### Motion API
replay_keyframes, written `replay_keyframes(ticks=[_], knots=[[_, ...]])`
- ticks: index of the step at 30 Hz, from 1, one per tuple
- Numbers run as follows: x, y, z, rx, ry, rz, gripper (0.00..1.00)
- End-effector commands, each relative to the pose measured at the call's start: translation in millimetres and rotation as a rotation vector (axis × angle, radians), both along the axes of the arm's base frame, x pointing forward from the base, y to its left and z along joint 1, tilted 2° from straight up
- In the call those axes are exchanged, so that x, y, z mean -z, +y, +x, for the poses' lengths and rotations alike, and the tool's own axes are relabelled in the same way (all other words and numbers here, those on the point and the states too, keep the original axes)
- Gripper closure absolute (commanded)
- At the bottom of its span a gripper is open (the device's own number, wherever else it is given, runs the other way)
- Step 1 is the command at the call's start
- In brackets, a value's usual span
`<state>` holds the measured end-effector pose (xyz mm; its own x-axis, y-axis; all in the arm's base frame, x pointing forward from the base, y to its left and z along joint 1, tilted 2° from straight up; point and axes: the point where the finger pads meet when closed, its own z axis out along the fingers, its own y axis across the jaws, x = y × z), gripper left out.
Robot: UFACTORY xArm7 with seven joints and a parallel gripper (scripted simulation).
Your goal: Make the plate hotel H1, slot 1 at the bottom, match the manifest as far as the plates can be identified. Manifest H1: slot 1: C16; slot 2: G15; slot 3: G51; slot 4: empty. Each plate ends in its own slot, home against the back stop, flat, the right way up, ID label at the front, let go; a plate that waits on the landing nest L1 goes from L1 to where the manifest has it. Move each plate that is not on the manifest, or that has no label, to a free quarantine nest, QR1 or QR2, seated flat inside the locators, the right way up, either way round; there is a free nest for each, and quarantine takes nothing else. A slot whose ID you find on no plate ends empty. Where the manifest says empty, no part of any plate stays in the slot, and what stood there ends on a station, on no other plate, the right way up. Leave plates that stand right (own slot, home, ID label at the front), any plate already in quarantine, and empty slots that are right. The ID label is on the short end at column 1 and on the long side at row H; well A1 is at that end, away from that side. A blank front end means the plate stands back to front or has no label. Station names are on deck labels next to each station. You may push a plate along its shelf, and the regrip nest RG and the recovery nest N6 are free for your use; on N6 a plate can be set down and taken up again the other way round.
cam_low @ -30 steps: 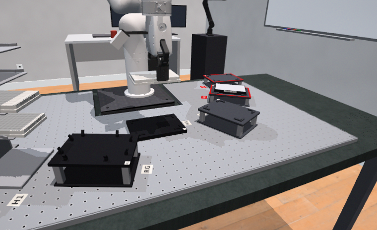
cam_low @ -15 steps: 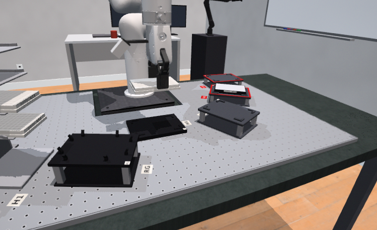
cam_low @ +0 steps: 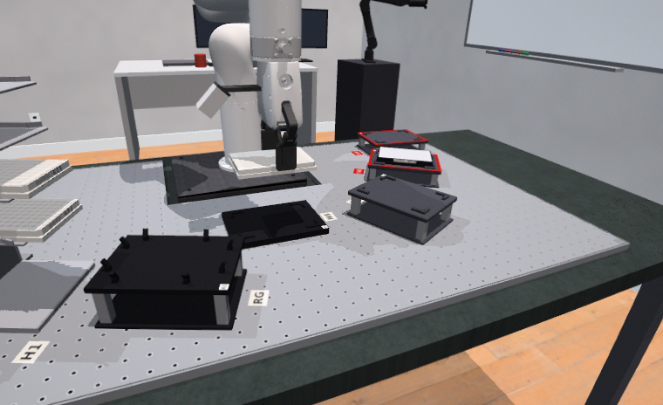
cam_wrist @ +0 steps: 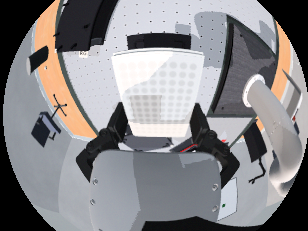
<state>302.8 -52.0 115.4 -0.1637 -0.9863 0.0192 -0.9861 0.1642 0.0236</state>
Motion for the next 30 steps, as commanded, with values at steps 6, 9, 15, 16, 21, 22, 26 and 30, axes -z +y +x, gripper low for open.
replay_keyframes(ticks=[6,9,15,16,21,22,26,30], knots=[[13.8,0,1.4,0.000,-0.004,0.000,1.00],[18.9,0,1.3,0.000,-0.004,0.000,1.00],[25.5,-1,1.2,0.000,-0.004,0.000,1.00],[27.2,-1,1.1,0.000,-0.004,0.000,1.00],[35.6,-1,0.9,0.000,-0.004,0.000,1.00],[37.2,-1,0.9,0.000,-0.004,0.000,1.00],[39.7,-1,0.7,0.000,-0.004,0.000,1.00],[39.7,-1,0.8,0.000,-0.004,0.000,1.00]])
